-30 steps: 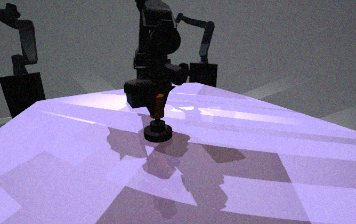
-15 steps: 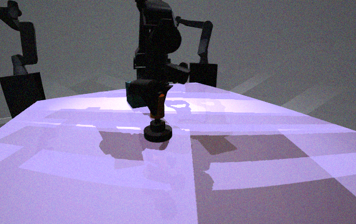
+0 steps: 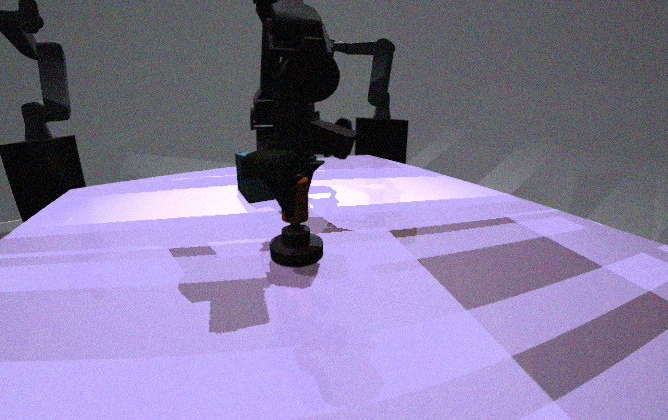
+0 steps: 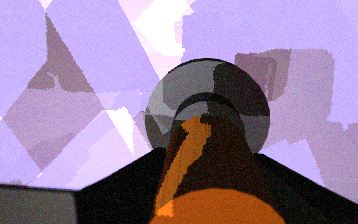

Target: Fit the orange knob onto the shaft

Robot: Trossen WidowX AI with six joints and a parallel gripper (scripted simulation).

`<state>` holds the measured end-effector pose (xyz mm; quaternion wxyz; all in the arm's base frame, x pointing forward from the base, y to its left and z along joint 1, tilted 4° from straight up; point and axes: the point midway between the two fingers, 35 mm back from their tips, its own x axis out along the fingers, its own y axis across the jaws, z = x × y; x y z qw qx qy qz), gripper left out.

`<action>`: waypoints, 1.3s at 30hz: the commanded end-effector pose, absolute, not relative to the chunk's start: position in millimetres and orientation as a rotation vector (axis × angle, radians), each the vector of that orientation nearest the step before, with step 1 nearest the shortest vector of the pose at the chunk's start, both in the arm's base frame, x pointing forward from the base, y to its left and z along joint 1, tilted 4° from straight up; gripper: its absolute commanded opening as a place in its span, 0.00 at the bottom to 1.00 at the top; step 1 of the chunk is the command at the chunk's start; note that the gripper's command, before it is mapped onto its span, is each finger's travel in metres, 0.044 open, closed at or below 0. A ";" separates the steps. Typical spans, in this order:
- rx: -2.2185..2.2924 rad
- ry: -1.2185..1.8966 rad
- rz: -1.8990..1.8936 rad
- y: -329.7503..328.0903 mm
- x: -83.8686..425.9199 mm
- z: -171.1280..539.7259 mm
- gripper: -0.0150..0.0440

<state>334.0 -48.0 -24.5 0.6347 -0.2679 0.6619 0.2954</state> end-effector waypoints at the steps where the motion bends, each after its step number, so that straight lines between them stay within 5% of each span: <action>1: -0.617 1.509 0.675 -48.3 333.4 -24.8 0.25; 39: -0.776 1.449 0.840 -48.3 337.4 -23.4 0.25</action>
